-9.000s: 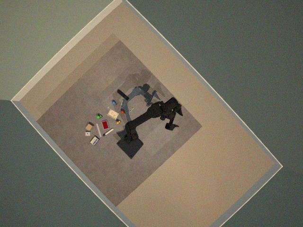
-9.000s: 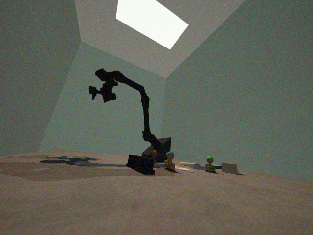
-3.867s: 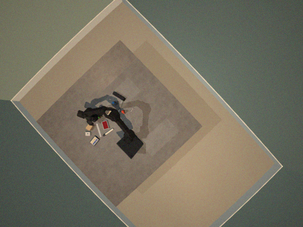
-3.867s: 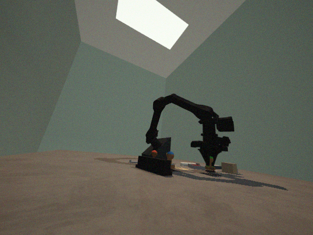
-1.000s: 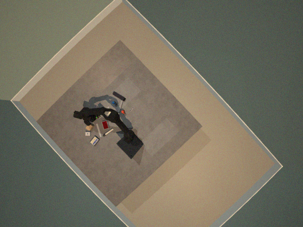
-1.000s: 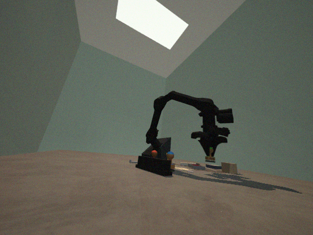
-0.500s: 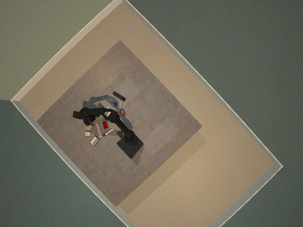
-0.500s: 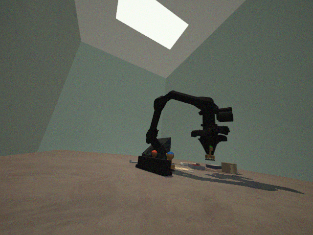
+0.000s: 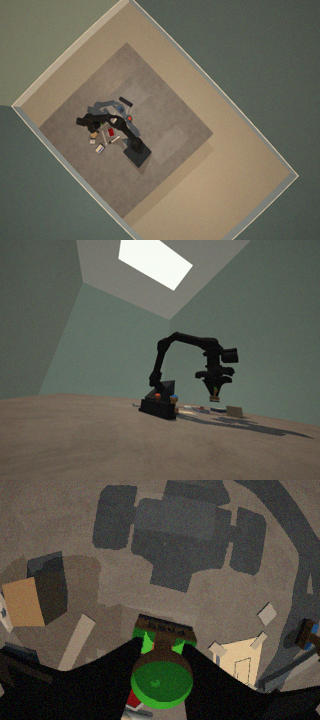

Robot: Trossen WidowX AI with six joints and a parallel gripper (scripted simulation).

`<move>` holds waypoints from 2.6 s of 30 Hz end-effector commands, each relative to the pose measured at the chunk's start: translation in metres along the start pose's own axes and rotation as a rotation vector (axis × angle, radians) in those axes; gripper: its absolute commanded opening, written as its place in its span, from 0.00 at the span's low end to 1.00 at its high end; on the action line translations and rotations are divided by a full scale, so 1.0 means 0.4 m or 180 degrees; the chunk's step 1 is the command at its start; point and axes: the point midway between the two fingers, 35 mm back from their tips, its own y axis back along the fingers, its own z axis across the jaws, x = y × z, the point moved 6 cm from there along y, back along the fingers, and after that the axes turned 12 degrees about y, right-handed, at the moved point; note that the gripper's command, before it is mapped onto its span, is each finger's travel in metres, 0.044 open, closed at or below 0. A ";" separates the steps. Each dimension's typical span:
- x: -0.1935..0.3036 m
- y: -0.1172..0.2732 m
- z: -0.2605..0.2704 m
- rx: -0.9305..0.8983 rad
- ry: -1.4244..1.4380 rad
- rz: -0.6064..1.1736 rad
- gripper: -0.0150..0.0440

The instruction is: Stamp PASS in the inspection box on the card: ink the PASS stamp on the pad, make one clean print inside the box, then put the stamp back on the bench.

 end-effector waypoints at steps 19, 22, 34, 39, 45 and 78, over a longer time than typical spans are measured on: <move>0.003 0.030 0.001 -0.0014 -0.0017 -0.0004 0.25; 0.023 0.032 0.014 -0.0018 -0.0015 -0.0005 0.25; 0.130 0.038 0.068 -0.0029 -0.0008 -0.0003 0.25; 0.179 0.037 0.086 -0.0027 -0.0007 0.0000 0.25; 0.237 0.033 0.103 -0.0022 -0.0006 0.0005 0.25; 0.241 -0.015 0.105 -0.0023 -0.0003 0.0004 0.25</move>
